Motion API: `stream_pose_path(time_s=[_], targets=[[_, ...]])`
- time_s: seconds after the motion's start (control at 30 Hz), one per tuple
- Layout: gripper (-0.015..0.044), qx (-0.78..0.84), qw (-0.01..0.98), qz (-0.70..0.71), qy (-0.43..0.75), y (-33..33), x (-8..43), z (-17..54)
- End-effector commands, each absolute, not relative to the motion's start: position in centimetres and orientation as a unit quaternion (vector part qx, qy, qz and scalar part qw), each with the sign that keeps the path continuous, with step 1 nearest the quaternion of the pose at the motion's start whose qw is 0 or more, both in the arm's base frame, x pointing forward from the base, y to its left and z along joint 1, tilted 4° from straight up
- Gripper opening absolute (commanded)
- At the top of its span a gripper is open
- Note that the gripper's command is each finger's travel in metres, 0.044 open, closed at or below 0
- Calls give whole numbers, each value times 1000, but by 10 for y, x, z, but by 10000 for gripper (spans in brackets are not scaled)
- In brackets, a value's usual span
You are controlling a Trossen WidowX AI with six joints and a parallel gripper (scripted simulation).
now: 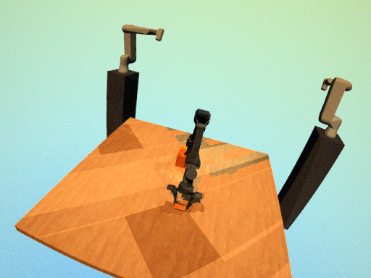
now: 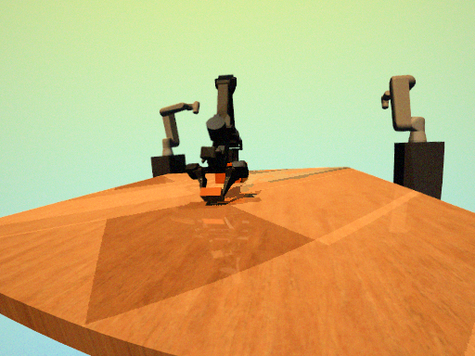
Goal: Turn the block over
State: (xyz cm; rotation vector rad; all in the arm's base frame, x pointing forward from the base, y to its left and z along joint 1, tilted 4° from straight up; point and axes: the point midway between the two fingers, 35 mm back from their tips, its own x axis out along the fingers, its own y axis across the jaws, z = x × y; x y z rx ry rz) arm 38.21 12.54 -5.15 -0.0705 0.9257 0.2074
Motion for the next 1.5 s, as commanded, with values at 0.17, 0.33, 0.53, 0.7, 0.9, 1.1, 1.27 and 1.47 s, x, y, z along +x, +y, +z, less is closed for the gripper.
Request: stream_pose_path(time_s=[0.17, 0.33, 0.53, 0.7, 0.9, 1.1, 1.27, 1.47], targets=[[0, -32, 914, 100, 392, 126, 385, -67], [0, -28, 928, 101, 358, 127, 385, -72], [0, -24, 943, 102, 317, 126, 383, -75], [0, -19, 954, 102, 282, 125, 379, -75], [0, -13, 965, 102, 240, 122, 372, -72], [0, -9, 971, 102, 215, 121, 367, -69], [0, -8, 974, 102, 201, 120, 367, -66], [0, -8, 974, 102, 201, 120, 367, -66]])
